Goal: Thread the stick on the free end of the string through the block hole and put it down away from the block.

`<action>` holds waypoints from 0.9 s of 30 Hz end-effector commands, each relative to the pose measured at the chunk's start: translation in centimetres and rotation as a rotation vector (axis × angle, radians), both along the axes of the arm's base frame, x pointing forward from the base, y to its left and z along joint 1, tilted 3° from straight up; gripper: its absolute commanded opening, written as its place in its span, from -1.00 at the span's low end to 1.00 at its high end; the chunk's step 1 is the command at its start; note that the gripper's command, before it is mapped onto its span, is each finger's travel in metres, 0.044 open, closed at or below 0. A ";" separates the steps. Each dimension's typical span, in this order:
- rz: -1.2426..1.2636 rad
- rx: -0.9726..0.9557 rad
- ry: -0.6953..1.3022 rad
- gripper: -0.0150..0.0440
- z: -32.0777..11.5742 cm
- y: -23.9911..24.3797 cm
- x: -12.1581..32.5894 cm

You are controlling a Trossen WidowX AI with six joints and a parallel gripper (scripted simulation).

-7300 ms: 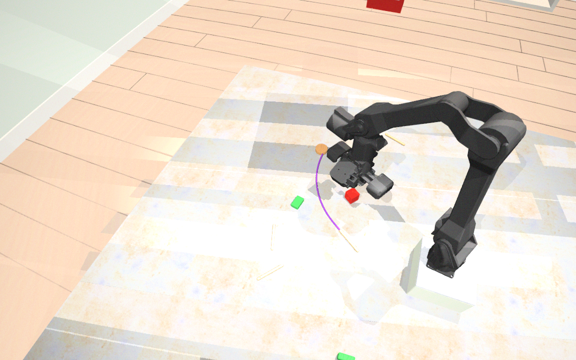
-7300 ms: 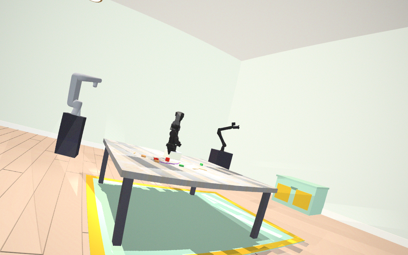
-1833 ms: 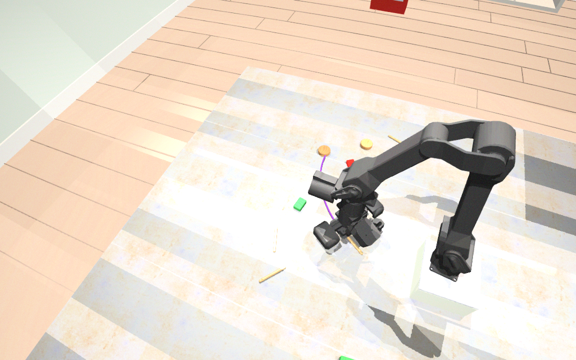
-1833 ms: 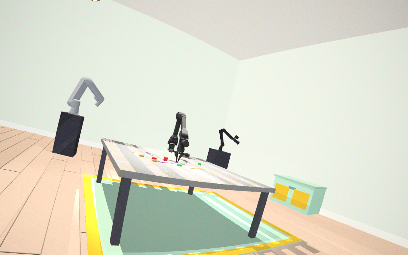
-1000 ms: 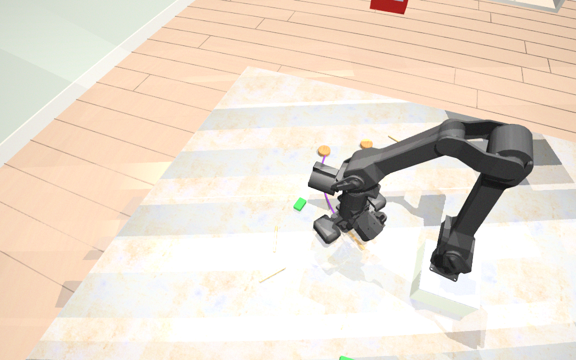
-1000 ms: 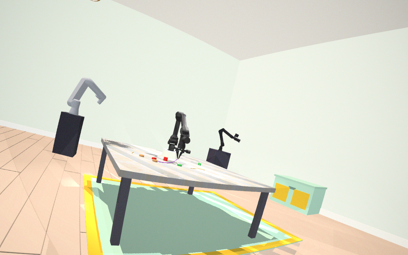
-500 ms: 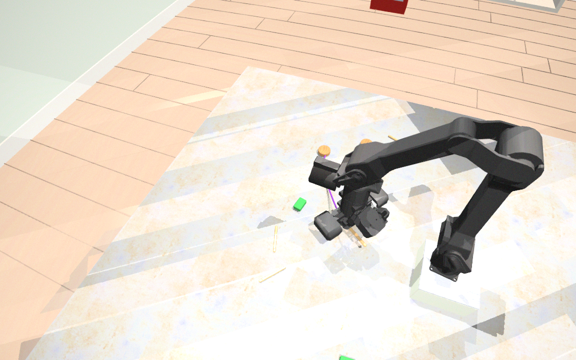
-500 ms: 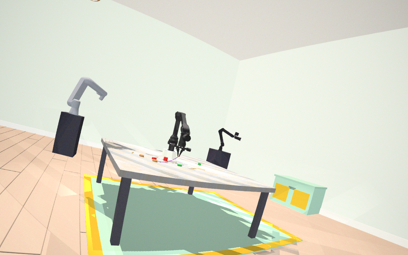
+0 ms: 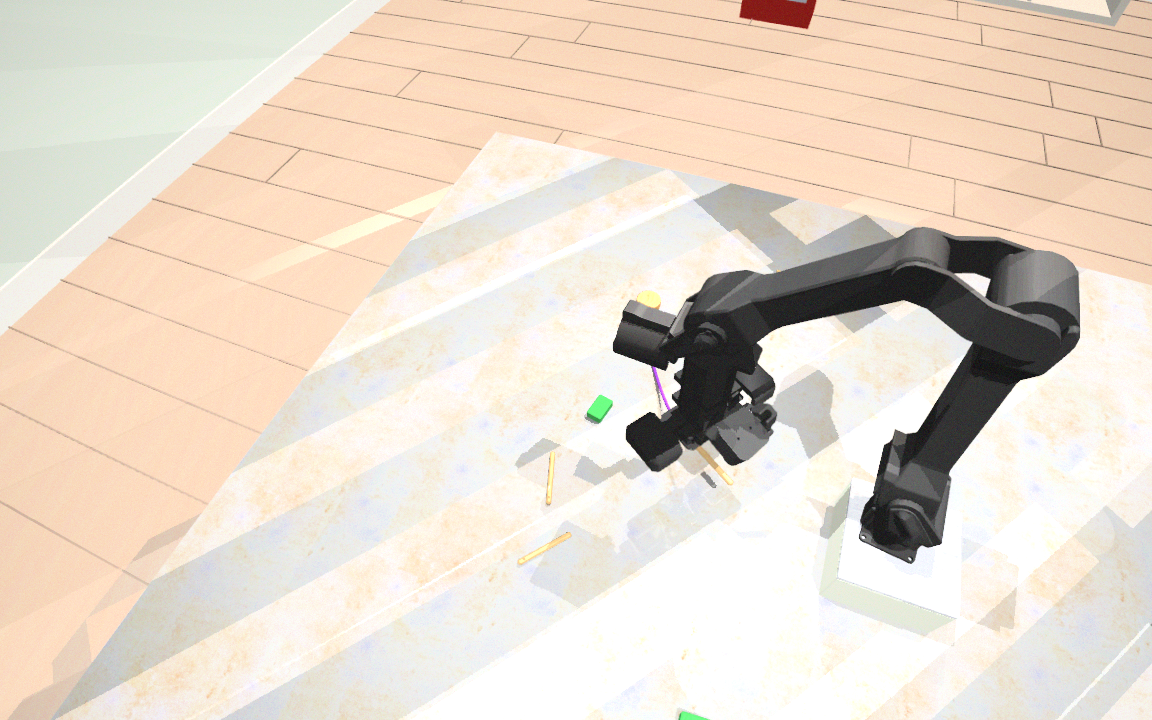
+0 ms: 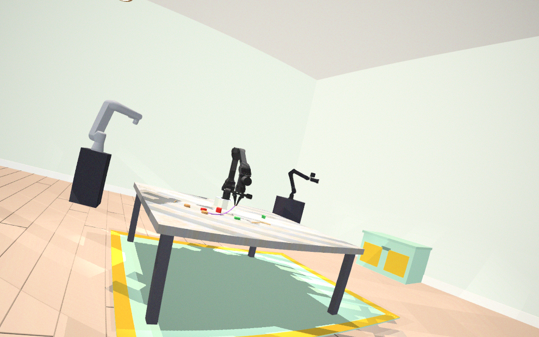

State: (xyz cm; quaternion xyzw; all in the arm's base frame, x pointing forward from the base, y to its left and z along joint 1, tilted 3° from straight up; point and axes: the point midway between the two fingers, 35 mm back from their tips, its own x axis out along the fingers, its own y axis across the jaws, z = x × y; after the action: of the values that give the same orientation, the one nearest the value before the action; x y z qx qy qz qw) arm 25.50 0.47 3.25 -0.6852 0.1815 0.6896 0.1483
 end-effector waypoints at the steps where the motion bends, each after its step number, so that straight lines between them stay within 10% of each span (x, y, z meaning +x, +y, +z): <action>1: 0.001 0.008 0.012 -0.49 0.4 -0.2 0.5; 27: -0.002 0.044 0.100 -0.49 3.1 -1.9 2.4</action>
State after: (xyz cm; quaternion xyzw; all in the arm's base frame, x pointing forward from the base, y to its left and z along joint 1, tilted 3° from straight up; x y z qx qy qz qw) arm 27.47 -1.21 6.04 -0.6499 0.1768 0.7231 0.1530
